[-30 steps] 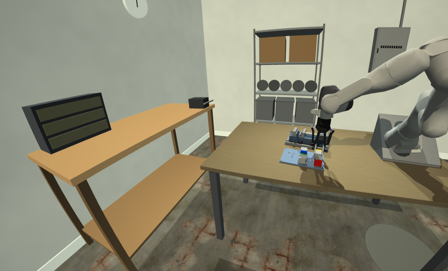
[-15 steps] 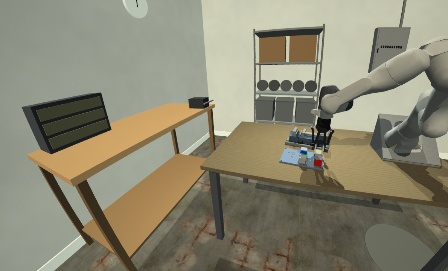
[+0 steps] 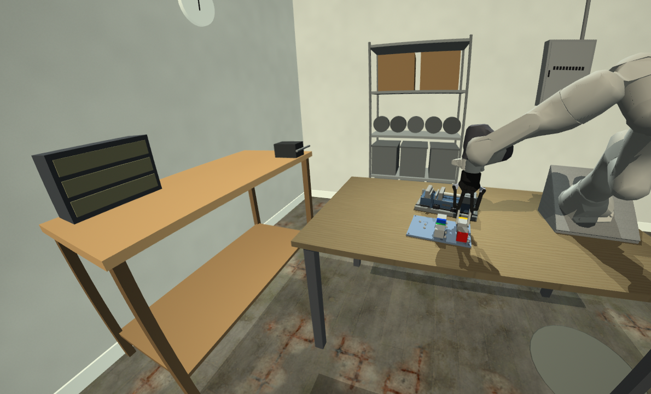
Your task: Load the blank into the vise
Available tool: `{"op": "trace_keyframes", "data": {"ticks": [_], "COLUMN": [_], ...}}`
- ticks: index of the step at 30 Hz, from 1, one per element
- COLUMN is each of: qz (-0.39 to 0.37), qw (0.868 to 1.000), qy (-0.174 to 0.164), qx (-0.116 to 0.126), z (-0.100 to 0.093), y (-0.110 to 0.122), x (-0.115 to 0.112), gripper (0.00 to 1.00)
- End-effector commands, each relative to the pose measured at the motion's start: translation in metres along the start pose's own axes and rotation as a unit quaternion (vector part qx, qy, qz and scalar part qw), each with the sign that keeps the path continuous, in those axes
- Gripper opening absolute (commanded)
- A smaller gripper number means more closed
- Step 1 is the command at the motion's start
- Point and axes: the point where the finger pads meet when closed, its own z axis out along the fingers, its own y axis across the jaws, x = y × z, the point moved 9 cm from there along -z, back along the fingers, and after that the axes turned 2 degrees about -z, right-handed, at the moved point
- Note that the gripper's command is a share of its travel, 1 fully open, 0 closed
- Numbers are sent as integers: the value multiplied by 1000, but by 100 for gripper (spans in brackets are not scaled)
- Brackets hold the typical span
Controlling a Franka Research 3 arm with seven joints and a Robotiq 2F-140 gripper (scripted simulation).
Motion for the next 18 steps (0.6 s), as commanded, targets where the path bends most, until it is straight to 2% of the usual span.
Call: {"op": "trace_keyframes", "data": {"ticks": [1,9,14,18], "qz": [0,0,-1,-1], "qw": [1000,1000,1000,1000], "qy": [0,0,0,0], "qx": [0,0,-1,-1], "z": [0,0,-30,-30], "y": [0,0,0,0], "x": [0,0,0,0], "gripper": [0,0,0,0]}}
